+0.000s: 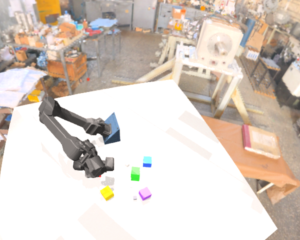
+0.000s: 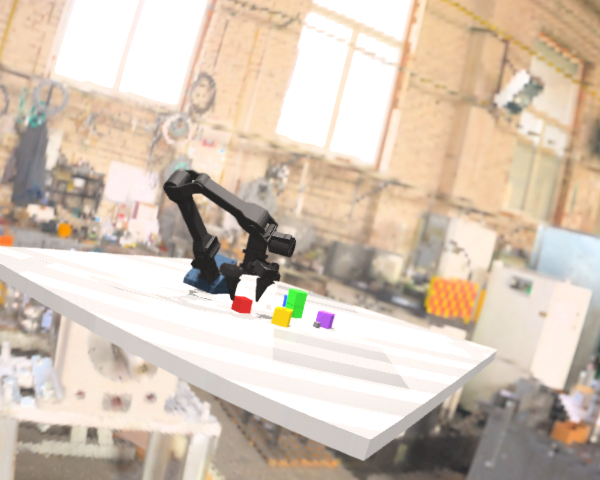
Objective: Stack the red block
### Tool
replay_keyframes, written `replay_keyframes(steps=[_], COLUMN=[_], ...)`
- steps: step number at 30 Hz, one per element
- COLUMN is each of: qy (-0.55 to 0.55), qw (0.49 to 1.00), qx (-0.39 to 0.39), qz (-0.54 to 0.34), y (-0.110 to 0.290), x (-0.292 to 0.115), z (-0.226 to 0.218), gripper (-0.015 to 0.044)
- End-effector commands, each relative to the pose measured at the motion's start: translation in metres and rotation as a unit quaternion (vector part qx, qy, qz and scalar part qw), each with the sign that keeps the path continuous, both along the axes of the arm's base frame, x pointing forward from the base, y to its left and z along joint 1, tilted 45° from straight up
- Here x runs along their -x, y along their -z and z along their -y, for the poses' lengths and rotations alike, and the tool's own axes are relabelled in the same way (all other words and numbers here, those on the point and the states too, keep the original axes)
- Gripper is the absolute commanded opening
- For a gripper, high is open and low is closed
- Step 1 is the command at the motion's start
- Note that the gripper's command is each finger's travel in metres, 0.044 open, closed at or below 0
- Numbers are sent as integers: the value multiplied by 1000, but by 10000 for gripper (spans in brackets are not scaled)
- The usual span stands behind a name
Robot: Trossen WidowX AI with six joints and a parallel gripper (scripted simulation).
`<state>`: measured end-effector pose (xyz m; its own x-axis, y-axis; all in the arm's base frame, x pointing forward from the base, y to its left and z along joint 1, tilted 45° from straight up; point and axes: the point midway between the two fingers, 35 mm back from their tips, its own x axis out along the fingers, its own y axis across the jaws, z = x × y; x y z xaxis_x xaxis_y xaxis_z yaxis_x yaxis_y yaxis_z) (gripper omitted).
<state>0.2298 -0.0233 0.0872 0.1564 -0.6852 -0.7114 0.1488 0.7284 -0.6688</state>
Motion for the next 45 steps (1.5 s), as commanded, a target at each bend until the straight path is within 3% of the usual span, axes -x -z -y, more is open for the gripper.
replay_keyframes(steps=[1, 30, 41, 45], qy=[-1, 1, 1, 1], qw=[1000, 1000, 1000, 1000], qx=[4, 3, 3, 3], qz=[-4, -2, -2, -2], y=[7, 16, 16, 16], x=[1, 0, 0, 0], z=[7, 18, 18, 18], gripper=[440, 440, 151, 125])
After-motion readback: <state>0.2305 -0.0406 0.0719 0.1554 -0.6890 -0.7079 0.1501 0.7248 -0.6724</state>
